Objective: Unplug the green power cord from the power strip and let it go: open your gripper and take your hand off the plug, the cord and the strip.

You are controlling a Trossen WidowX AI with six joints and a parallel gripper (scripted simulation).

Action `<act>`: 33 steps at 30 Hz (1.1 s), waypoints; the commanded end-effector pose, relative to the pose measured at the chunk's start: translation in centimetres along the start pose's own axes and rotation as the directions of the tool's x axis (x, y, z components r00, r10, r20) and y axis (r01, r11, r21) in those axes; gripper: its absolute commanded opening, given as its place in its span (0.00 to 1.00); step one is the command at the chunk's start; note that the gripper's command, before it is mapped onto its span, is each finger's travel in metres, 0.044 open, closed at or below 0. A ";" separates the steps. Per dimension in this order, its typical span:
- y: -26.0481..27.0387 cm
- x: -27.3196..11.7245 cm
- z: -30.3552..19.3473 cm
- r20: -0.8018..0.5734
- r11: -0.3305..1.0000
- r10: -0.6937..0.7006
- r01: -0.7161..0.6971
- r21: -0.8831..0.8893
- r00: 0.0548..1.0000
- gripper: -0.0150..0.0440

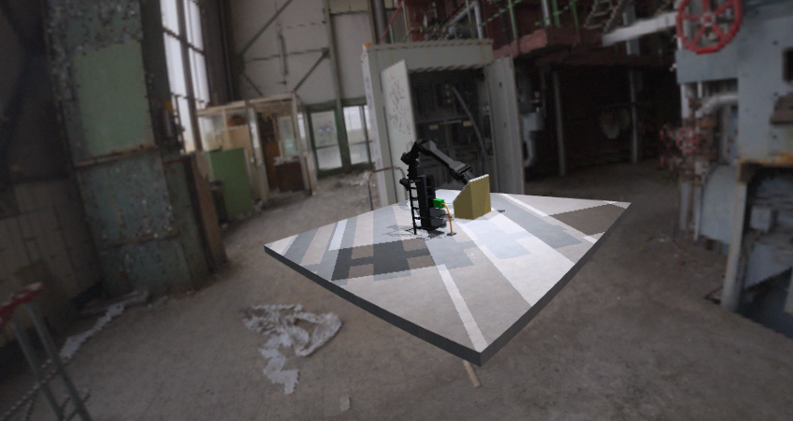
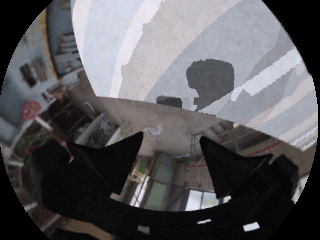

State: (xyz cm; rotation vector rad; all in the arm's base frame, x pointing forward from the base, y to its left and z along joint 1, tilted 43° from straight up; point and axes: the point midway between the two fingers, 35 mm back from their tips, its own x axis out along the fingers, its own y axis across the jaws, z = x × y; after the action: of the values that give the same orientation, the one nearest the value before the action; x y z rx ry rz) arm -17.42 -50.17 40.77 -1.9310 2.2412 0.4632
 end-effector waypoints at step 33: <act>-38.3 -6.5 5.7 0.198 0.062 -0.551 0.276 -0.959 0.811 0.53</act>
State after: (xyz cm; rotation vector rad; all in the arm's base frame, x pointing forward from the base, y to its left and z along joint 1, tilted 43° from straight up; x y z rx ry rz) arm 16.15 -49.26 33.42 -3.0090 1.3659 1.8452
